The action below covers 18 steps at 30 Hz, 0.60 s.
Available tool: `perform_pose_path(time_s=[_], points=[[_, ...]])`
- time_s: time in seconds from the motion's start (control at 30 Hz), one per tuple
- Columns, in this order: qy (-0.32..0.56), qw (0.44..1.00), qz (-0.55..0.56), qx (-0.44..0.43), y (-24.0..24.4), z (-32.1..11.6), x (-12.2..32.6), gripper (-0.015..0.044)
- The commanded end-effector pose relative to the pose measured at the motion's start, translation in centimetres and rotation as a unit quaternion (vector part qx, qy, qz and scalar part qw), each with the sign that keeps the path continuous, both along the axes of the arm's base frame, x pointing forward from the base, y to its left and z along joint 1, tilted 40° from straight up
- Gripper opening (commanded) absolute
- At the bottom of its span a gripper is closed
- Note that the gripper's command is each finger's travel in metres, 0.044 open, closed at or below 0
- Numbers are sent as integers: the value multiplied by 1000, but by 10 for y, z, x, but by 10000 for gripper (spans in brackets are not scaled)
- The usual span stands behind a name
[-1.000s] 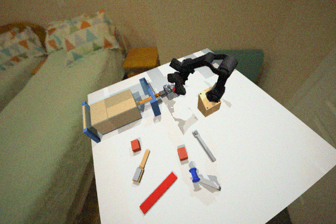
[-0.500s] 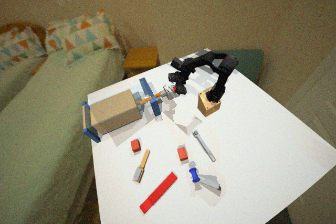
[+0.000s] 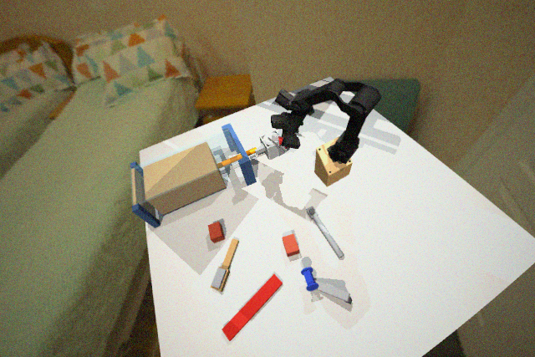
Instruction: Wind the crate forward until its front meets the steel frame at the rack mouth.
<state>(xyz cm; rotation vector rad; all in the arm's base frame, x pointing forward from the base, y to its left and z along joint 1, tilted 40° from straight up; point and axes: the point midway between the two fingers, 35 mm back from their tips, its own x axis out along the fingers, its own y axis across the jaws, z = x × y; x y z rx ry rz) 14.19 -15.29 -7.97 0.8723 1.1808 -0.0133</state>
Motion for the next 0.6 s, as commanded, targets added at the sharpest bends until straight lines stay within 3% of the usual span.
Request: perform_pose_path(time_s=[0.0,0.57], points=[[8,1000,3,-1,0,-3,-8,0],[9,1000,3,-1,-5,-8,-25,0]])
